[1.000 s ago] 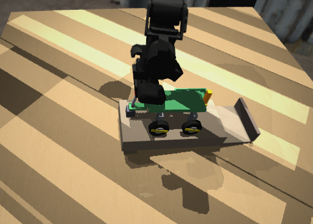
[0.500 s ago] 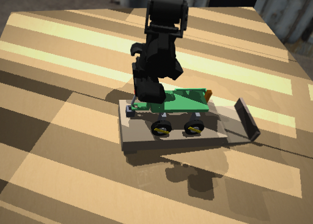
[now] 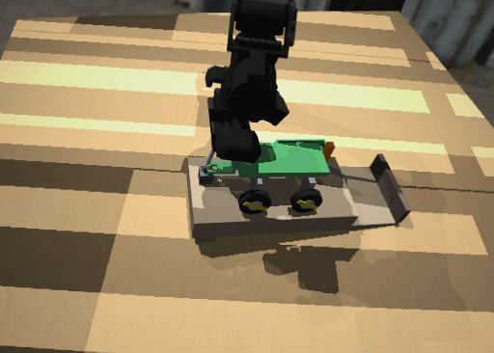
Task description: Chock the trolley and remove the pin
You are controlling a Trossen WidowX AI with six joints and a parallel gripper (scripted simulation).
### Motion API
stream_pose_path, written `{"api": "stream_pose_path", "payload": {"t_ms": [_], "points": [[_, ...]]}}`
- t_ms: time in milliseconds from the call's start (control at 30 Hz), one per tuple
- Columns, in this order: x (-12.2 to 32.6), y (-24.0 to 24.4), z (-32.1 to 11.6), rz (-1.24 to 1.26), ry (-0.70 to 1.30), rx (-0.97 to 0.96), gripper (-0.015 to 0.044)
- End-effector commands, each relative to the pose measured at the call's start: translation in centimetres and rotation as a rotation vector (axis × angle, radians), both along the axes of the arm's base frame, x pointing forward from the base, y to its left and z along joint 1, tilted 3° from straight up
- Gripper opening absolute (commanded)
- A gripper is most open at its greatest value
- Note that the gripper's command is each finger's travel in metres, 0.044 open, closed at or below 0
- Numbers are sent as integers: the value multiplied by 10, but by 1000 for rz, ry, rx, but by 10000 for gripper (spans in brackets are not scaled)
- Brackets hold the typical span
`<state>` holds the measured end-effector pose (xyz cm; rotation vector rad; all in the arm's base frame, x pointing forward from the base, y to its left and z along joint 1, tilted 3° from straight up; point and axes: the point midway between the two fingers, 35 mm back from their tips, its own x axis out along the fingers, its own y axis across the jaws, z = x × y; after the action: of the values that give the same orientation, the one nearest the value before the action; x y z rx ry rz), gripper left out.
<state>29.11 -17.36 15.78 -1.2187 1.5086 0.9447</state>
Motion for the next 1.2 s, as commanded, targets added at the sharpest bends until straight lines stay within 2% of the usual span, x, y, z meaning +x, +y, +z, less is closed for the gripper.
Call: {"api": "stream_pose_path", "payload": {"t_ms": [0, 700, 1167], "points": [[1, -4, 3, 0, -7, -9, 0], [-5, -31, 7, 0, -7, -12, 0], [-49, -22, 5, 0, -2, -11, 0]]}}
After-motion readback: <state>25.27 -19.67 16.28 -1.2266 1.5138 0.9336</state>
